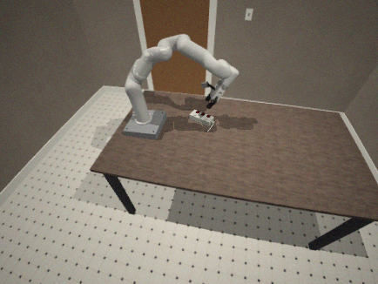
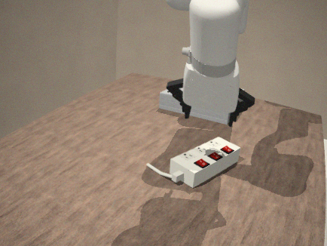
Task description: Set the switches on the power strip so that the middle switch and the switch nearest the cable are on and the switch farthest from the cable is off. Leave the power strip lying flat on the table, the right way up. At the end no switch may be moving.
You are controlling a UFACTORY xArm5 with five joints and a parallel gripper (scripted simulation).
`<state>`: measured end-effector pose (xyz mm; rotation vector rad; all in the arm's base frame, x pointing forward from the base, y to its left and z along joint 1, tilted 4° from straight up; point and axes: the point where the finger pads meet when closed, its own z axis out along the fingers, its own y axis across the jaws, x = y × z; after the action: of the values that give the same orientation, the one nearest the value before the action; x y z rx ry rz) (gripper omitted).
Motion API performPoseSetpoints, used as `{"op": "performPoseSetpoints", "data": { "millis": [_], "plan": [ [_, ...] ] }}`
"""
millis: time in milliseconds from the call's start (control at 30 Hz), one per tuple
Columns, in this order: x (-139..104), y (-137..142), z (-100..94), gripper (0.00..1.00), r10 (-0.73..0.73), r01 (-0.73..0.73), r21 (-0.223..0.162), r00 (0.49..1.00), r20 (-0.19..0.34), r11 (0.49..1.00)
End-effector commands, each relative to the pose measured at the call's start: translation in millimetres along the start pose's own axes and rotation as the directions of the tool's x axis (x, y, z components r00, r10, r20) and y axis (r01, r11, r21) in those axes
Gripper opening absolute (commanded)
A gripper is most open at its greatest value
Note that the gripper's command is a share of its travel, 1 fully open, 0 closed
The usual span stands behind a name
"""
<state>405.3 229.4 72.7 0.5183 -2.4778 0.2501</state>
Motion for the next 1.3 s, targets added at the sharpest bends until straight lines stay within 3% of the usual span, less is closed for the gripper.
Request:
{"op": "performPoseSetpoints", "data": {
  "millis": [0, 33, 100, 133, 267, 300, 333, 367, 467, 500, 567, 600, 667, 767, 833, 900, 1033, 1267],
  "plan": [
    [3, -4, -5.1, 1.00, 0.028, -0.026, -0.017, 0.994, 0.105, 1.000],
    [7, -6, -6.4, 1.00, 0.048, -0.044, -0.029, 0.986, 0.157, 0.999],
    [7, -6, -6.4, 1.00, 0.048, -0.044, -0.029, 0.986, 0.157, 0.999],
    [12, -9, -7.1, 1.00, 0.069, -0.062, -0.042, 0.976, 0.208, 0.997],
    [12, -9, -7.1, 1.00, 0.069, -0.062, -0.042, 0.976, 0.208, 0.997],
    [17, -12, -7.2, 1.00, 0.090, -0.078, -0.057, 0.962, 0.258, 0.995],
    [17, -12, -7.2, 1.00, 0.090, -0.078, -0.057, 0.962, 0.258, 0.995],
    [22, -14, -6.8, 1.00, 0.111, -0.093, -0.072, 0.946, 0.304, 0.993],
    [22, -14, -6.8, 1.00, 0.111, -0.093, -0.072, 0.946, 0.304, 0.993],
    [28, -17, -5.9, 1.00, 0.131, -0.107, -0.088, 0.928, 0.348, 0.990],
    [28, -17, -5.9, 1.00, 0.131, -0.107, -0.088, 0.928, 0.348, 0.990],
    [33, -19, -4.7, 1.00, 0.149, -0.118, -0.103, 0.910, 0.386, 0.988],
    [33, -19, -4.7, 1.00, 0.149, -0.118, -0.103, 0.910, 0.386, 0.988],
    [42, -22, -1.6, 1.00, 0.180, -0.135, -0.131, 0.876, 0.448, 0.982],
    [42, -22, -1.6, 1.00, 0.180, -0.135, -0.131, 0.876, 0.448, 0.982],
    [49, -25, 1.2, 1.00, 0.202, -0.146, -0.151, 0.849, 0.489, 0.978],
    [54, -26, 3.3, 1.00, 0.216, -0.152, -0.164, 0.830, 0.515, 0.975],
    [54, -26, 3.5, 1.00, 0.217, -0.152, -0.166, 0.828, 0.517, 0.974]
  ]
}}
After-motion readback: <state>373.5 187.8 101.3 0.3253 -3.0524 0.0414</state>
